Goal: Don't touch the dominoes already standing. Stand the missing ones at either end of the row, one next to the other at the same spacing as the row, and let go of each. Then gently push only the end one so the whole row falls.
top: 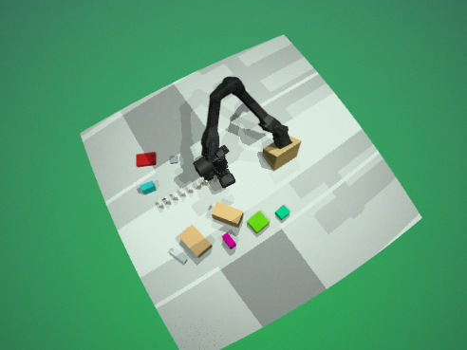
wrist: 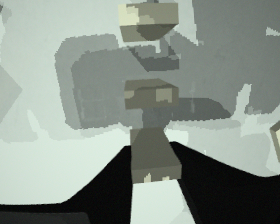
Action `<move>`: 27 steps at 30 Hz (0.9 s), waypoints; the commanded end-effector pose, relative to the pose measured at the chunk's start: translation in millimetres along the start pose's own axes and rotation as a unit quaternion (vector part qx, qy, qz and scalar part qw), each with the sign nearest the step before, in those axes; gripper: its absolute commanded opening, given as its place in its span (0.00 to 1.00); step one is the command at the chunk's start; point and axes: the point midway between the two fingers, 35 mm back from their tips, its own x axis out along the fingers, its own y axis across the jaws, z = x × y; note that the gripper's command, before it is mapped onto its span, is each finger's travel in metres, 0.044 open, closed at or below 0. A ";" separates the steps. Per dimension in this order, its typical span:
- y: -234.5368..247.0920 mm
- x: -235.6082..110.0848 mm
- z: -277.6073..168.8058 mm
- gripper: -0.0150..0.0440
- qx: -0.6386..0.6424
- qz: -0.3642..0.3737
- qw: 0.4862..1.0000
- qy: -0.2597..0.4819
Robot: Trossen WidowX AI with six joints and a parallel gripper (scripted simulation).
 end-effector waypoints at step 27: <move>3.7 -105.6 2.8 1.00 -0.002 0.005 1.000 0.003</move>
